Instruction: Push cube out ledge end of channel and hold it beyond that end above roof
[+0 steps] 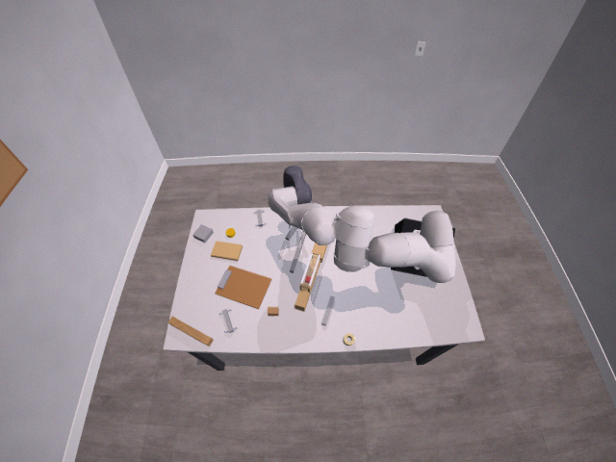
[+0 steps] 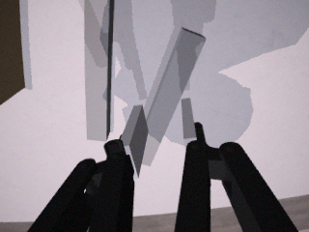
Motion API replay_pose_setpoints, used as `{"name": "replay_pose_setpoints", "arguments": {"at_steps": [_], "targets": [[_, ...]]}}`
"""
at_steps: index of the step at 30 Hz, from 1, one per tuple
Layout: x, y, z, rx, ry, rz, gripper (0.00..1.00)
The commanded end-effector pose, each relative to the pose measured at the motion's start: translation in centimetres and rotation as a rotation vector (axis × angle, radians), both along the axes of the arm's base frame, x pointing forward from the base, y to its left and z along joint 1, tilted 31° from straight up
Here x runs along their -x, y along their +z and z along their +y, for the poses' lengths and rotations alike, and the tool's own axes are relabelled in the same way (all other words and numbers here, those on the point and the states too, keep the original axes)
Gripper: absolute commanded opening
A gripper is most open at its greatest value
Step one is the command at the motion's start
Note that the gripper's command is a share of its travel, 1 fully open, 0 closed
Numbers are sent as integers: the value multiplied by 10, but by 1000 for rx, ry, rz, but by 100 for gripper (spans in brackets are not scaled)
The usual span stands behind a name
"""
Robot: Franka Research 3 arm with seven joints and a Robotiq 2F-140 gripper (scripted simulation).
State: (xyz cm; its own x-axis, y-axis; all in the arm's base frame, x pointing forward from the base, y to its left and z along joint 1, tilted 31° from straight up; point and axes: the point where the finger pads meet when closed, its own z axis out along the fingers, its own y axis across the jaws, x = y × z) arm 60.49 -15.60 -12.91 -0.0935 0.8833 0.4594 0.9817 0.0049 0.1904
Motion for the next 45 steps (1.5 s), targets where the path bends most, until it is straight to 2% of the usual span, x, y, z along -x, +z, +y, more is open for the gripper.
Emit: {"name": "replay_pose_setpoints", "arguments": {"at_steps": [1,12,45], "targets": [[-2,1,1,-52,-203,144,23],[-4,-16,11,-109,-427,300,23],[-5,-19,14,-109,-427,300,23]]}}
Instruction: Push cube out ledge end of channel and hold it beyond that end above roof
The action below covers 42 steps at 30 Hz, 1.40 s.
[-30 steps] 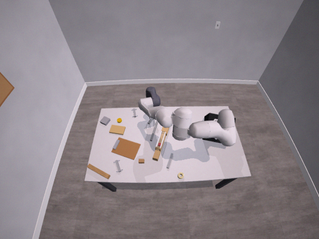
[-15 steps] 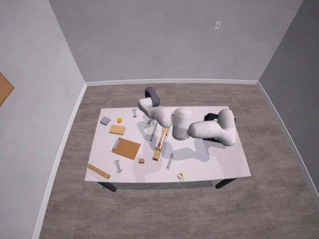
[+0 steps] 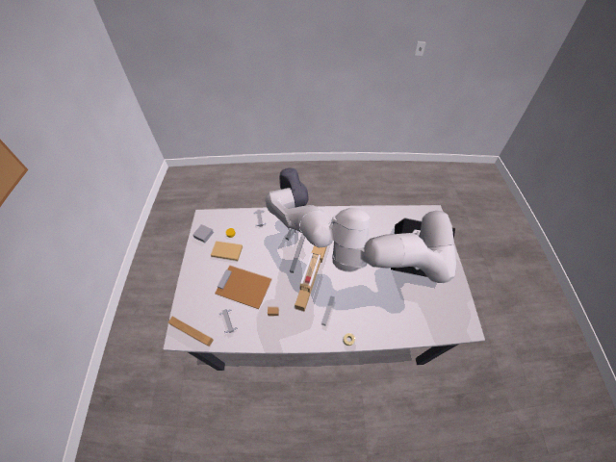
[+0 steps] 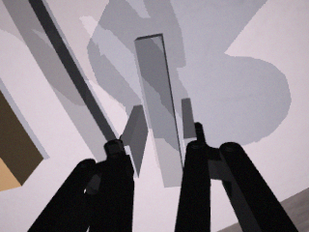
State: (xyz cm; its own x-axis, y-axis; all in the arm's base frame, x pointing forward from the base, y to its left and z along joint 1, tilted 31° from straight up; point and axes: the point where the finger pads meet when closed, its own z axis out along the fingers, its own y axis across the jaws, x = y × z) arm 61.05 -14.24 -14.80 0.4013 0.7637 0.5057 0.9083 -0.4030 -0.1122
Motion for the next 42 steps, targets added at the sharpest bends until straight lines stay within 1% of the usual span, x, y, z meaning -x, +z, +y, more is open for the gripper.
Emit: {"name": "replay_pose_setpoints", "arguments": {"at_steps": [1,9,10,42], "targets": [[1,0,0,-1,-9,10,23],[1,0,0,-1,-9,10,23],[1,0,0,-1,-9,10,0],[1,0,0,-1,-9,10,0]]}}
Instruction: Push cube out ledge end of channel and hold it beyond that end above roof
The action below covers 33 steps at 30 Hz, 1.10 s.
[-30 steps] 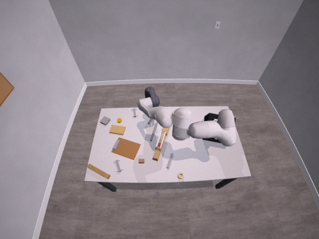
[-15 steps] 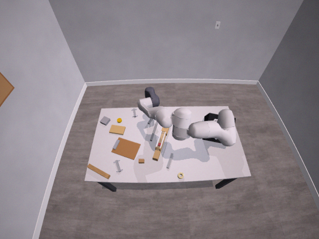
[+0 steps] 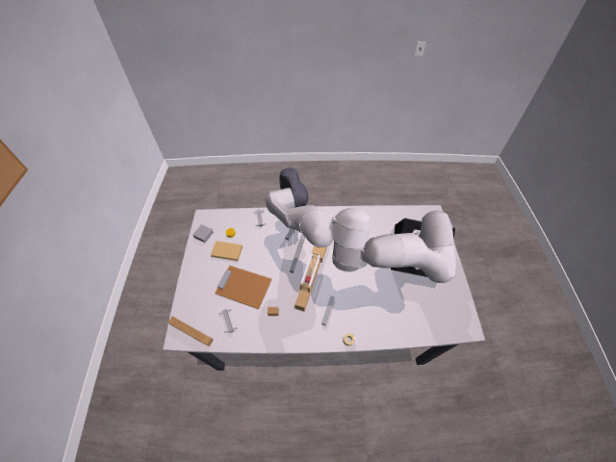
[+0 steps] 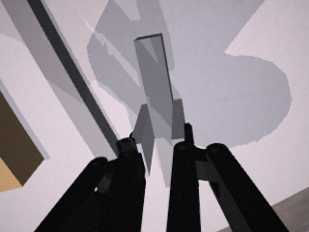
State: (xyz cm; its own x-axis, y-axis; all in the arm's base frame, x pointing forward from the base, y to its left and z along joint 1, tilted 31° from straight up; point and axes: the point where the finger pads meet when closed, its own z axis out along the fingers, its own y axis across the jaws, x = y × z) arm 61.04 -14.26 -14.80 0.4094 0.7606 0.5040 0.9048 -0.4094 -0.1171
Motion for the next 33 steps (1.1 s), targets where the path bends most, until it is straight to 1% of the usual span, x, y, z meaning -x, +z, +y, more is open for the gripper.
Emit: {"name": "replay_pose_setpoints", "arguments": {"at_steps": [1,4,6,8,13,15,17,20,33], "targets": [[1,0,0,-1,-2,5,0],[1,3,-2,-1,-2,5,0],[2,11,-7,-1,-2,5,0],[4,26,-15,-1,-2,5,0],[11,74,-44,-1,-2,5,0],[12,88,-52,-1,-2,5,0],[12,88,-52,-1,-2,5,0],[14,97,-57,-1,-2,5,0],[14,97,-57,-1,-2,5,0]]}}
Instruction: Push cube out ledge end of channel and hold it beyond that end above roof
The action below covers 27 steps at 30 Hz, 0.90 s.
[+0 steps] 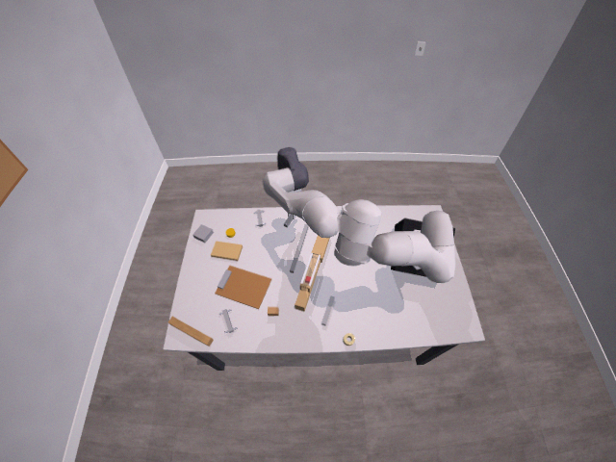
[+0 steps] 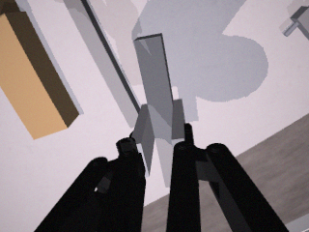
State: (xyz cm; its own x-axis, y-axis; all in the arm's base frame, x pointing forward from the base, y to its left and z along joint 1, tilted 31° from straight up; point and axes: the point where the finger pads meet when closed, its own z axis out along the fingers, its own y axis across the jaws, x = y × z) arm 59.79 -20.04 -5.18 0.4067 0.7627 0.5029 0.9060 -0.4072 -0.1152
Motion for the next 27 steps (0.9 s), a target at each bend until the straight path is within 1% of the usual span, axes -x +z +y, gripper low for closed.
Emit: {"name": "replay_pose_setpoints", "arguments": {"at_steps": [1,23,25,27], "targets": [[1,1,0,-3,-5,6,0],[1,1,1,-3,-4,6,0],[4,3,3,-3,0,2,0],[14,8,12,-5,12,-9,0]]}}
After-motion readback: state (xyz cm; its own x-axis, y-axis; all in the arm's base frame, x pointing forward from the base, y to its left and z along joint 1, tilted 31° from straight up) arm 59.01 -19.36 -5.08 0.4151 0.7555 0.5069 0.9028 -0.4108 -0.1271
